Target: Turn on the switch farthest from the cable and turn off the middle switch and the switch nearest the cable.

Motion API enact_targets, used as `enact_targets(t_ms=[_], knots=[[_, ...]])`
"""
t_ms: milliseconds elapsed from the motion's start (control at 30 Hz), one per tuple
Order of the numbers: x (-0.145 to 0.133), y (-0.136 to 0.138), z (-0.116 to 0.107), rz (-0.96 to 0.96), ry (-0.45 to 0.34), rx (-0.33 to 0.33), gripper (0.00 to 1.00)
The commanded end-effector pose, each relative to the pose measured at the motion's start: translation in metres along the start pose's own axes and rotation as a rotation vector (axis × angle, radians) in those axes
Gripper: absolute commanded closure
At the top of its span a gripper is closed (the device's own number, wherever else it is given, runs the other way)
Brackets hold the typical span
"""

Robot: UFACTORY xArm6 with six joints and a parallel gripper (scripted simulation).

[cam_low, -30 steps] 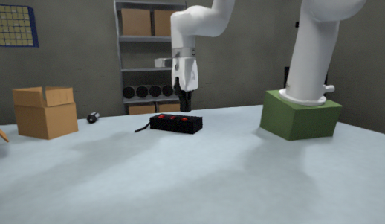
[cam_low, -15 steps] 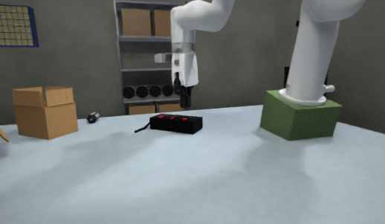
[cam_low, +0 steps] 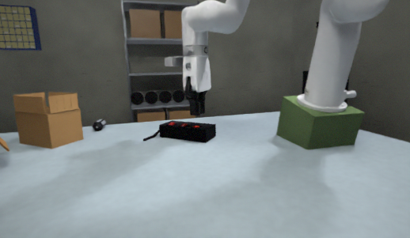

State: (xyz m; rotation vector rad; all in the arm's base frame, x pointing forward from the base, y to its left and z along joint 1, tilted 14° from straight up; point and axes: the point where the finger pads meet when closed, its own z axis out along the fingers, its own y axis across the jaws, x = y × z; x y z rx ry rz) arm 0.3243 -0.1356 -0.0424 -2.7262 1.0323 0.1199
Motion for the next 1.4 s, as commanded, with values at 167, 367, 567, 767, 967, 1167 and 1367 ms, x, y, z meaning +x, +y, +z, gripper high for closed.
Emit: enact_targets(t_ms=[167,367,567,767,967,1167,1367], knots=[[0.001,0.000,-0.021,0.000,0.004,0.001,0.00],[0.001,0.000,-0.043,0.000,0.004,0.001,0.00],[0.001,0.000,-0.079,0.000,0.004,0.001,0.00],[0.001,0.000,-0.097,0.000,0.004,0.001,0.00],[0.001,0.000,-0.099,0.000,0.004,0.001,0.00],[0.001,0.000,-0.099,0.000,0.004,0.001,0.00],[0.001,0.000,-0.099,0.000,0.004,0.001,0.00]])
